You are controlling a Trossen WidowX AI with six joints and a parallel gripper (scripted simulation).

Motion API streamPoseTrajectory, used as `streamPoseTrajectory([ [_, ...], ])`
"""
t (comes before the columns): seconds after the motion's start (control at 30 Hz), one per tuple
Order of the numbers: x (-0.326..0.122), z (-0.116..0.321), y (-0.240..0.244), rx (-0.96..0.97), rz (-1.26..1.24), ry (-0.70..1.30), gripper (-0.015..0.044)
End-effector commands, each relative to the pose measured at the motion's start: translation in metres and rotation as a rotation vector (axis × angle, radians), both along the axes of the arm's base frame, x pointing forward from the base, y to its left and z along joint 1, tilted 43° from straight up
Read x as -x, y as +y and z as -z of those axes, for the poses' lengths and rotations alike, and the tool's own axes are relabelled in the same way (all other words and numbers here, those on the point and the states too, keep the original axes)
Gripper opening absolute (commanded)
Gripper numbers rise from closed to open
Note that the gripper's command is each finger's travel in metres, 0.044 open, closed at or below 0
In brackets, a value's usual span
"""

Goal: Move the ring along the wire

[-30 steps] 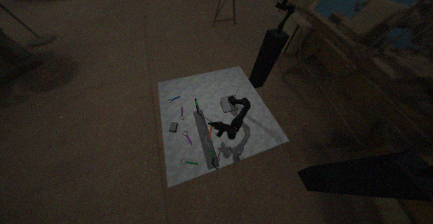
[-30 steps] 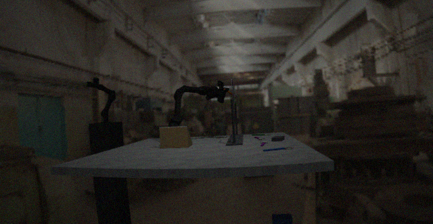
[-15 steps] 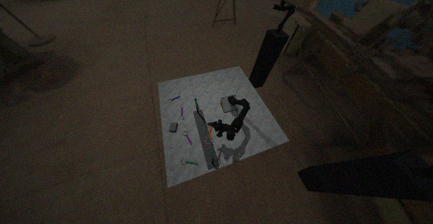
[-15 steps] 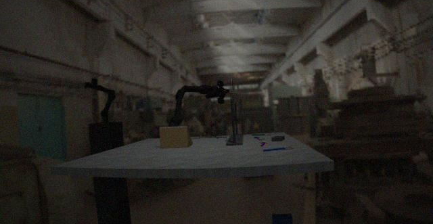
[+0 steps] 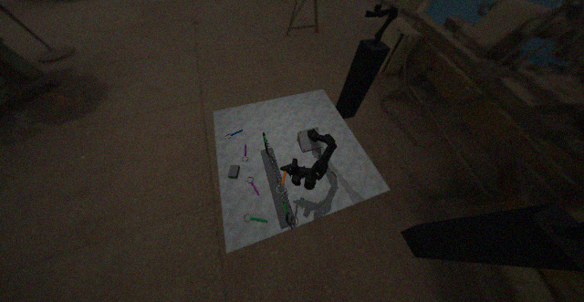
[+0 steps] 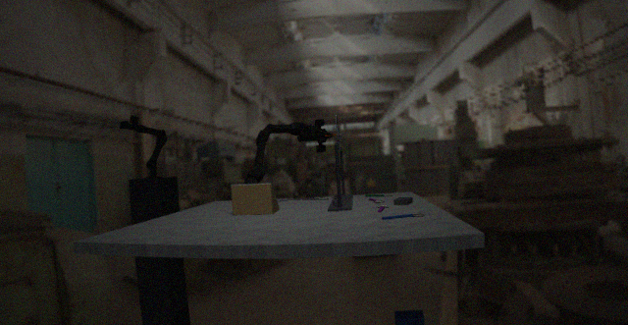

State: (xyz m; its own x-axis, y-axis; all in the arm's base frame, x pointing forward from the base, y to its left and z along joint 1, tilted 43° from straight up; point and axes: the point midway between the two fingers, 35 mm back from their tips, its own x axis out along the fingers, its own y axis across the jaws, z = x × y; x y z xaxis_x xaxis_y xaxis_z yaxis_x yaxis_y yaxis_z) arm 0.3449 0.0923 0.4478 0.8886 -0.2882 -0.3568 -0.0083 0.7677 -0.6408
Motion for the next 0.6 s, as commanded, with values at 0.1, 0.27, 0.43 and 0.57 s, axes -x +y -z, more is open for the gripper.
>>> streamPoseTrajectory([
  [0.1,0.000,0.005,0.007,-0.162,-0.005,0.005,-0.0150],
  [0.27,0.000,0.008,0.014,-0.270,-0.010,0.008,-0.0150],
  [0.43,0.000,0.011,0.020,-0.379,-0.015,0.012,-0.0150],
  [0.57,0.000,0.013,0.025,-0.466,-0.020,0.014,-0.0150],
])
